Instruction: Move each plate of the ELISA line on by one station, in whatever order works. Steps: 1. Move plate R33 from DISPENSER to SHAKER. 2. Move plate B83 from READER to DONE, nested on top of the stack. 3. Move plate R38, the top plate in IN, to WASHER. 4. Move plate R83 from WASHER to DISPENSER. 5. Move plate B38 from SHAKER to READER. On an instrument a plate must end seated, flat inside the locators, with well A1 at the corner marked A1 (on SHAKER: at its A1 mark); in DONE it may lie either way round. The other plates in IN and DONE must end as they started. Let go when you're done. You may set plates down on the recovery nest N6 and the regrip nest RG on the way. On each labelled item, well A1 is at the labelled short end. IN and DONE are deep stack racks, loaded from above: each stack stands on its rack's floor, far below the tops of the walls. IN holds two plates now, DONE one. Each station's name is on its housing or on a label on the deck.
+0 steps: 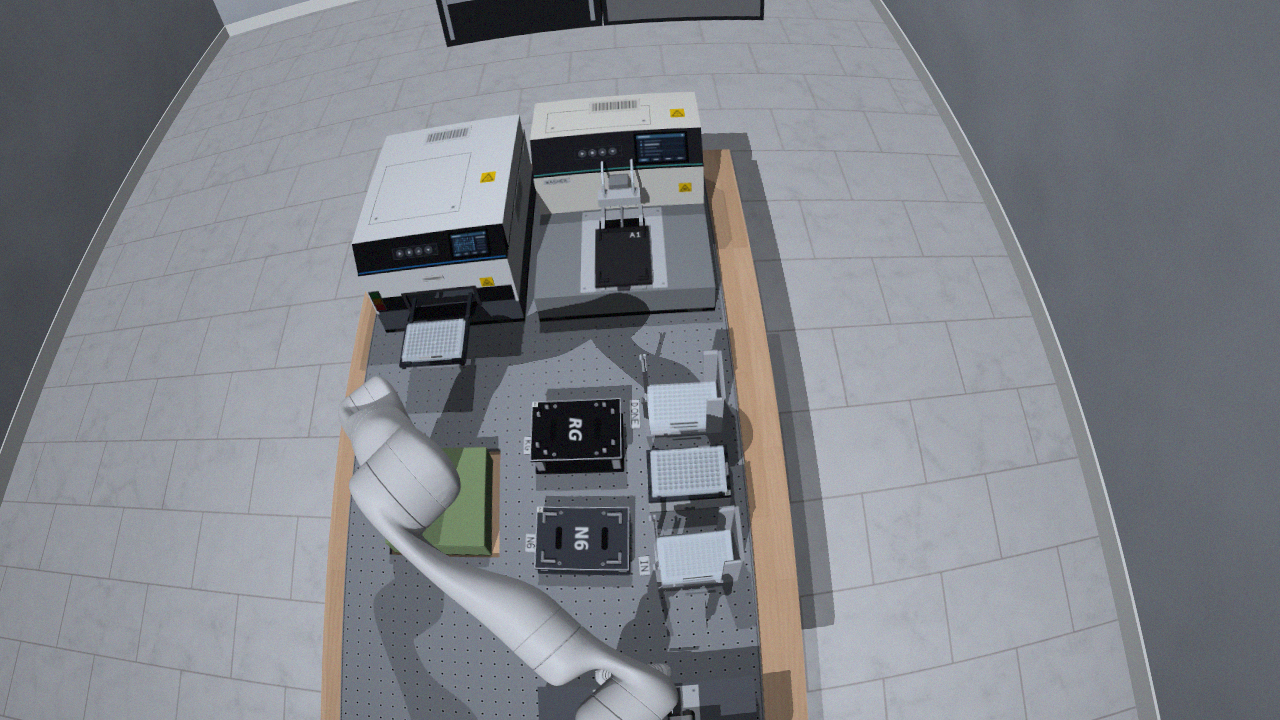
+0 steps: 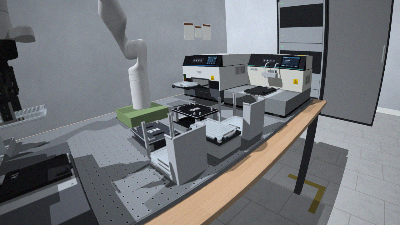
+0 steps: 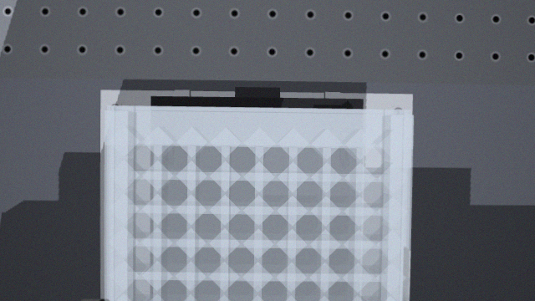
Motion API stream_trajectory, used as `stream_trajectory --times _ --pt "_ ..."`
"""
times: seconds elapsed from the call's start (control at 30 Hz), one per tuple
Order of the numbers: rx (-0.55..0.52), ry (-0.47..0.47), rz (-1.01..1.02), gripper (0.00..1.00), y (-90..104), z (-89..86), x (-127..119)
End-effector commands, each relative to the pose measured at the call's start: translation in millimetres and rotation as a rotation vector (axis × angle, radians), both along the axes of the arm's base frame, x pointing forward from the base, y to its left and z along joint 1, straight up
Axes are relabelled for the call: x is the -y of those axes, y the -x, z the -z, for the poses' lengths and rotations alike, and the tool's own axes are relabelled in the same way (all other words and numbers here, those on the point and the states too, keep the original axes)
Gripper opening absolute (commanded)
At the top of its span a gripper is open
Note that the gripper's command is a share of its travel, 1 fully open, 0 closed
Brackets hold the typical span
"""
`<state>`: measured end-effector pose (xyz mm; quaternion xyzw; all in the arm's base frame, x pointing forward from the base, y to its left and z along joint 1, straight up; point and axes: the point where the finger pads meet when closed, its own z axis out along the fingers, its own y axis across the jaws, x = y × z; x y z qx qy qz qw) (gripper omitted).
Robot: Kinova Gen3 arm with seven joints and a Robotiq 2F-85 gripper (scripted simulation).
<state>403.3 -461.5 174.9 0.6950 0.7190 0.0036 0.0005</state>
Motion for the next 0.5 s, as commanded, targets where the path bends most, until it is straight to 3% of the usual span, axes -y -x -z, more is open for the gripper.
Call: stream_trajectory --times 0.0,0.47 --pt "0.000 0.000 0.000 0.94 0.3 0.0 0.9" --pt "0.000 0.002 -0.002 0.94 0.5 5.0 2.2"
